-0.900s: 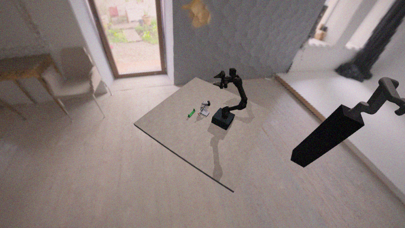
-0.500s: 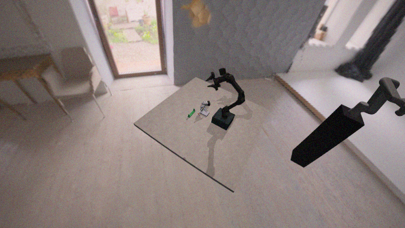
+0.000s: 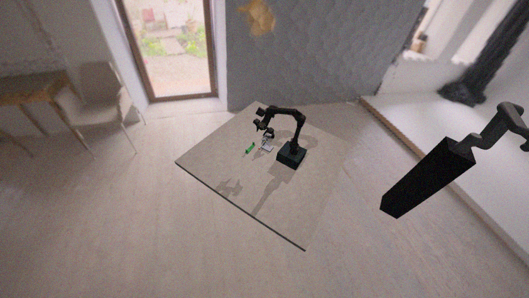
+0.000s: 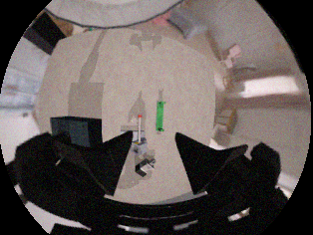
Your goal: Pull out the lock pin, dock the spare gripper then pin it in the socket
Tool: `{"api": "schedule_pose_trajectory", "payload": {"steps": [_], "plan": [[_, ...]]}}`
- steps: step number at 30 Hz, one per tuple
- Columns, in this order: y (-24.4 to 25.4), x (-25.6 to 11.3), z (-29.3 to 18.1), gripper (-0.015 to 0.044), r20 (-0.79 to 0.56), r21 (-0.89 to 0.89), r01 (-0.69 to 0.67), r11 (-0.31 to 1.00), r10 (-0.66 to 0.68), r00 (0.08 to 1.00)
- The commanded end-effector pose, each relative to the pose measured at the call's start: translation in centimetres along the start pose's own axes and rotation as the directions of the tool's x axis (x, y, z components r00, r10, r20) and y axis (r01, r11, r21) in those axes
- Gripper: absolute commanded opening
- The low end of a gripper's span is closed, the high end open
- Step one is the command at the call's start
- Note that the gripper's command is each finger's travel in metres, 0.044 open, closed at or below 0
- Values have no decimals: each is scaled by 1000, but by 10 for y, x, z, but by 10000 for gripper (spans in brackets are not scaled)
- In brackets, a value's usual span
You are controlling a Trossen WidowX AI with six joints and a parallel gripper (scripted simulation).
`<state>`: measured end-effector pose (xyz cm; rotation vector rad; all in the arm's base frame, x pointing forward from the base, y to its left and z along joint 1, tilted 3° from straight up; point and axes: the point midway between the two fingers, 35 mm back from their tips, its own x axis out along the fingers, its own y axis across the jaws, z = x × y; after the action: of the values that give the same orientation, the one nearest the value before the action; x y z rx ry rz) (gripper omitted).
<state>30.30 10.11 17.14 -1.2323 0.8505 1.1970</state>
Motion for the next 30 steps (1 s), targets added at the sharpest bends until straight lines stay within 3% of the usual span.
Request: {"api": "schedule_pose_trajectory", "payload": {"steps": [1,10,17,30], "plan": [[22,45,-6,300,-176,42,-153,987,158,972],[28,58,-9,300,-225,51,-186,981,193,955],[37,119,-25,300,-225,50,-186,981,192,955],[38,135,-29,300,-225,50,-186,981,192,955]]}}
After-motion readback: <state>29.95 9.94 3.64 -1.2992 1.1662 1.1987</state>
